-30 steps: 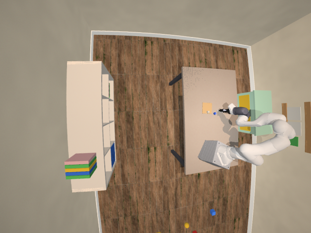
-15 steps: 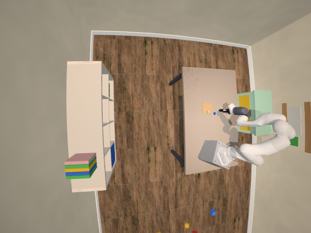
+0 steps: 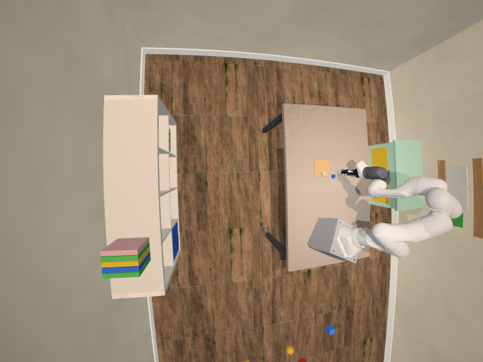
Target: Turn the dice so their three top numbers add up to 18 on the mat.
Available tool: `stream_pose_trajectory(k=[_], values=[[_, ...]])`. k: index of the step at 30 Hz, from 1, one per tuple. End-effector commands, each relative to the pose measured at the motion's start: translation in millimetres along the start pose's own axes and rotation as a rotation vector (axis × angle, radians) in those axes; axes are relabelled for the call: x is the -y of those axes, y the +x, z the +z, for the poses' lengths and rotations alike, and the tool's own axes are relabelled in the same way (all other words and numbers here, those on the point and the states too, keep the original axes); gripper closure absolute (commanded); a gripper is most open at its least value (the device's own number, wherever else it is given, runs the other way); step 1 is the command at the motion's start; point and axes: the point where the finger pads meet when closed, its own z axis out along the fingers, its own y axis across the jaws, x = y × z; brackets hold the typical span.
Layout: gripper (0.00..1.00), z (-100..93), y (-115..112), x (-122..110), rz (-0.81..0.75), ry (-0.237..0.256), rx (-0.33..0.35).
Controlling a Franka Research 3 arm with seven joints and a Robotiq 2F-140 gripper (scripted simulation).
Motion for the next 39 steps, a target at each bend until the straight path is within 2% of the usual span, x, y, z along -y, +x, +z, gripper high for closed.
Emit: stream_pose_trajectory(k=[1,6,10,24,29,33,39], values=[[0.87,-25.3,3,0,-0.020,0.001,-0.001],[0.87,-63.2,3,-1,-0.020,0.001,-0.001],[0.87,-79.3,3,-1,-0.020,0.001,-0.001],[0.87,-83.7,3,-1,-0.019,0.001,0.000],[0.87,-83.2,3,0,0.035,0.002,0.000],[0.87,-81.3,3,1,0.271,0.004,0.004],[0.87,-80.3,3,2,0.410,0.005,0.005]])
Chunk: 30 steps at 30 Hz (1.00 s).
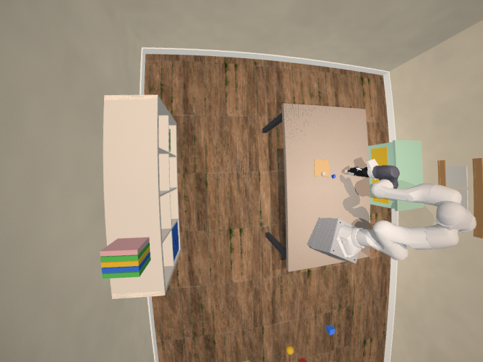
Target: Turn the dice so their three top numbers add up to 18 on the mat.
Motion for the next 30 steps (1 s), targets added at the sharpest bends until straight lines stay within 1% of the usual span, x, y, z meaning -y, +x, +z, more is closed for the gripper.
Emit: stream_pose_trajectory(k=[1,2,5,7,9,22,25,26,30], values=[[0.87,1.4,-0.3,-0.8,0.174,-0.010,-0.004],[0.87,1.4,-0.3,-0.7,0.177,-0.010,-0.004],[0.87,2.0,-0.3,-0.4,0.256,-0.010,-0.004],[0.87,2.0,-0.3,-0.4,0.256,-0.010,-0.004],[0.87,2.5,-0.2,-0.1,0.328,-0.009,-0.003],[0.87,4.2,0.0,0.9,0.581,-0.009,-0.003],[0.87,4.2,0.0,0.9,0.582,-0.009,-0.003],[0.87,4.6,0.2,1.1,0.642,-0.009,-0.003],[0.87,5.0,0.3,1.3,0.719,-0.009,-0.003]])
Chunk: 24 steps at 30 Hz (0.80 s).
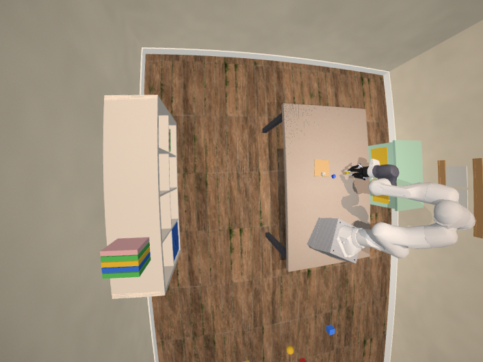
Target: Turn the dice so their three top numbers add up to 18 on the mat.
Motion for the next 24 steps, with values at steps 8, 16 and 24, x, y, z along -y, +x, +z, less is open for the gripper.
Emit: stream_pose_trajectory(k=[8,16,24], values=[[0.87,0.4,1.1,2.1,0.303,0.002,-0.031],[0.87,1.1,1.3,2.6,0.446,0.004,-0.032],[0.87,1.8,1.7,3.2,0.600,0.007,-0.032]])
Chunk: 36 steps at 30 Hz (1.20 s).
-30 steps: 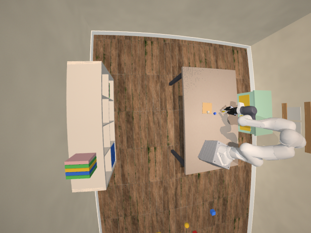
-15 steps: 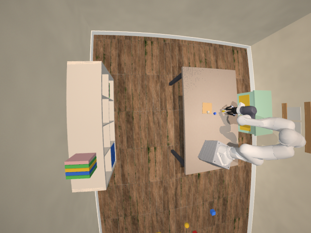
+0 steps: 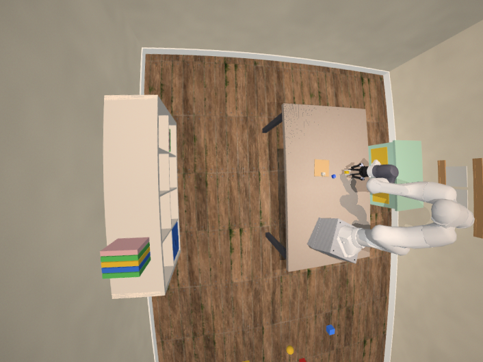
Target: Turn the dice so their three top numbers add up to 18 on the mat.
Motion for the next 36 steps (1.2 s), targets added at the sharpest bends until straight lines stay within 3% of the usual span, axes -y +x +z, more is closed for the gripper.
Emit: stream_pose_trajectory(k=[1,36], values=[[0.87,-0.7,0.7,1.9,0.159,0.010,-0.033],[0.87,1.3,2.6,5.8,0.819,0.027,-0.033]])
